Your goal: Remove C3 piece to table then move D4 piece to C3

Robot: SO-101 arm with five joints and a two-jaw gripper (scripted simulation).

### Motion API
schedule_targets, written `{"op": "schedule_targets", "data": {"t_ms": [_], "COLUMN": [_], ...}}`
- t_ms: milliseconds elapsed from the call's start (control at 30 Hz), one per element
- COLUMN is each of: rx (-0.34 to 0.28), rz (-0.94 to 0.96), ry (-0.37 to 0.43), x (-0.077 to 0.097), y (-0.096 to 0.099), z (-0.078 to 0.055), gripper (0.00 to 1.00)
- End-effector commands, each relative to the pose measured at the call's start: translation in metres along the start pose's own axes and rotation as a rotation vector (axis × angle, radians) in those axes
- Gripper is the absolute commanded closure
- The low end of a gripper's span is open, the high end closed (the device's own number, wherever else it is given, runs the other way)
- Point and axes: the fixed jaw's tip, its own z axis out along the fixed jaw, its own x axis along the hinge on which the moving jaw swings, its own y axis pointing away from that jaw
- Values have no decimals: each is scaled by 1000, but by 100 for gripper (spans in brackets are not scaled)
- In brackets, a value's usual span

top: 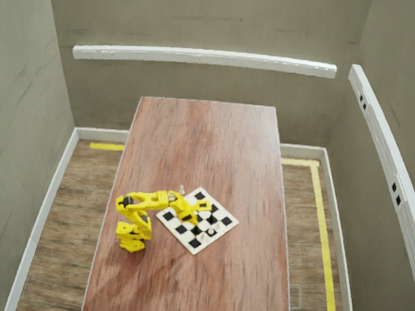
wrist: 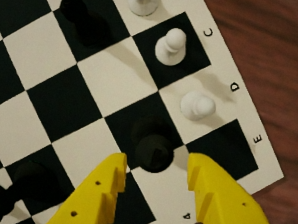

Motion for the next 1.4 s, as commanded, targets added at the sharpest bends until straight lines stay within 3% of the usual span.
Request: {"op": "schedule_targets", "data": {"t_ms": [0, 367, 1367], "rx": [3, 3, 2], "rz": [3, 3, 2], "ry": [-9, -9, -8], "x": [4, 15, 25], "y": [-1, -2, -2], "z": [6, 26, 36], "gripper": [88, 88, 88]}}
